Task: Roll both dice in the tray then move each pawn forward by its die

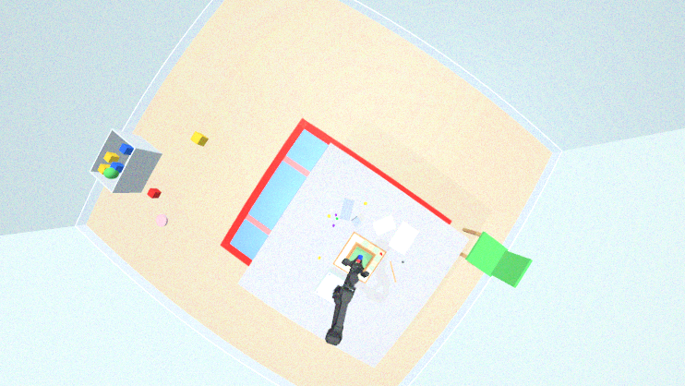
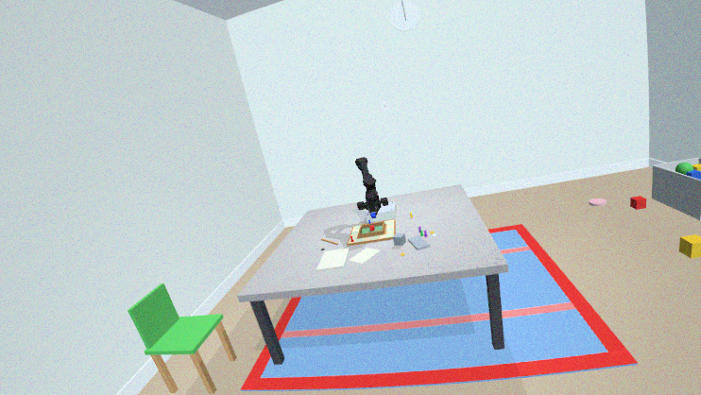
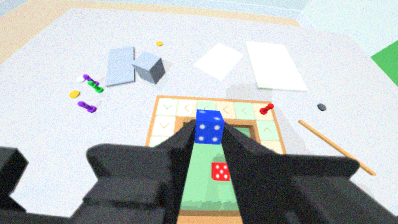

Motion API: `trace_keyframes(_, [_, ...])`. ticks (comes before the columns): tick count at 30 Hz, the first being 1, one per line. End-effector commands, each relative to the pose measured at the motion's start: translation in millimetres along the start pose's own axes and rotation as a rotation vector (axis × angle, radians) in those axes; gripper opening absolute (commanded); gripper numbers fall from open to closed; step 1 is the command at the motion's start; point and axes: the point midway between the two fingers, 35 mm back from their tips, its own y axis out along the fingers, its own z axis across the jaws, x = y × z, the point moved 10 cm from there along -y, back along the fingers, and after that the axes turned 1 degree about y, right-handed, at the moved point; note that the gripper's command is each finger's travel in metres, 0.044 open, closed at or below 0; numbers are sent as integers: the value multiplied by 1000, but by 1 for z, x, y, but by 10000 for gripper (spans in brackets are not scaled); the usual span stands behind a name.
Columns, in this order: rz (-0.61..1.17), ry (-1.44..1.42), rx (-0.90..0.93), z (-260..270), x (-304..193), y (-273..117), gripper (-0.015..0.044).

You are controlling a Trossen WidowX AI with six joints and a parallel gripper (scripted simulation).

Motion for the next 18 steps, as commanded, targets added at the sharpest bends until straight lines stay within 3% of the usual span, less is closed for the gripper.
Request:
trace_keyframes(1, [-1, -1, 1, 0, 0, 0, 0])
trace_keyframes(10, [-1, 0, 1, 0, 2, -1, 236])
trace_keyframes(18, [0, 2, -5, 1, 30, -26, 440])
